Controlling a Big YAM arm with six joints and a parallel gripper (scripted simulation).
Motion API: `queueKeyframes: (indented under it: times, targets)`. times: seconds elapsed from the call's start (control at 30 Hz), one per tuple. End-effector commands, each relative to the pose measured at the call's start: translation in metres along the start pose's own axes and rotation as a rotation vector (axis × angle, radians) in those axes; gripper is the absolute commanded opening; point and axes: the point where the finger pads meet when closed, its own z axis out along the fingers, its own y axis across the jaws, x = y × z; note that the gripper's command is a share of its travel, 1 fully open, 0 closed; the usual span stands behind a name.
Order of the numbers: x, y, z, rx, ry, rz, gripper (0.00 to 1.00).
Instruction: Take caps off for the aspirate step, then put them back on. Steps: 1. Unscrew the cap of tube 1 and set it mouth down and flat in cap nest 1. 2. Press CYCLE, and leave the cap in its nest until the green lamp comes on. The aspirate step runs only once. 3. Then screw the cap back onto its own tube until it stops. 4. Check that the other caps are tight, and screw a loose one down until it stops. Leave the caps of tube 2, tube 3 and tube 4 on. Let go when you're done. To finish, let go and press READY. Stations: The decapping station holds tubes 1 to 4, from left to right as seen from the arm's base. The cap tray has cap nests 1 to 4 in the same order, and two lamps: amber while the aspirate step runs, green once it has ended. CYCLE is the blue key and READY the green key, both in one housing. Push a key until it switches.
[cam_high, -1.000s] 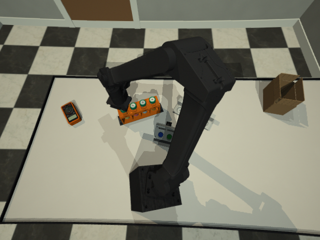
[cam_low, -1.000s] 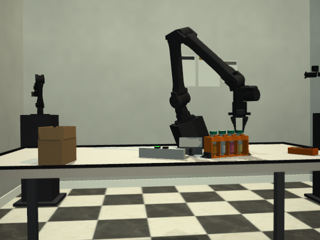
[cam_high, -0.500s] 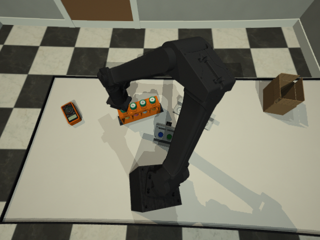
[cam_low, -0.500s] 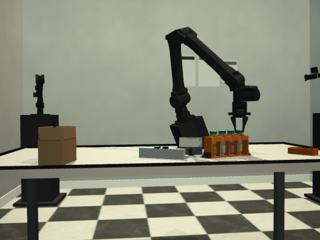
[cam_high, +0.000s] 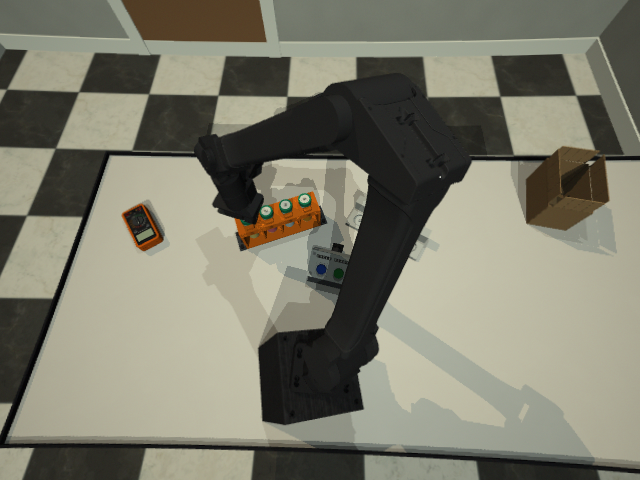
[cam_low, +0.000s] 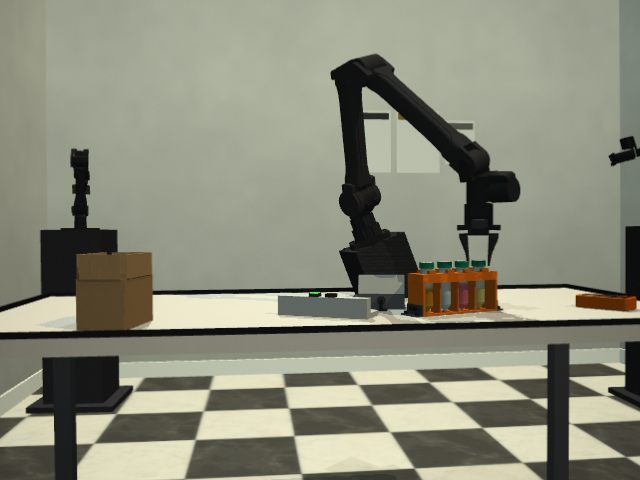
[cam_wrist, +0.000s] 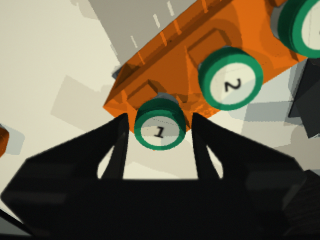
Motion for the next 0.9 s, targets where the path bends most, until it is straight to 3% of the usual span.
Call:
queueKeyframes:
  times: [0.0, 0.3, 0.4, 0.77, 0.87]
  targets:
    - [-0.008, 0.008, -0.008, -0.02, -0.015, 0.054, 0.49]
    - [-0.008, 0.008, -0.008, -0.02, -0.015, 0.054, 0.49]
    - [-0.013, 0.019, -0.033, -0.047, -0.034, 0.061, 0.49]
    - [-0.013, 0.019, -0.067, -0.051, -0.033, 0.062, 0.49]
    - [-0.011, 0.011, -0.064, -0.037, -0.022, 0.067, 0.49]
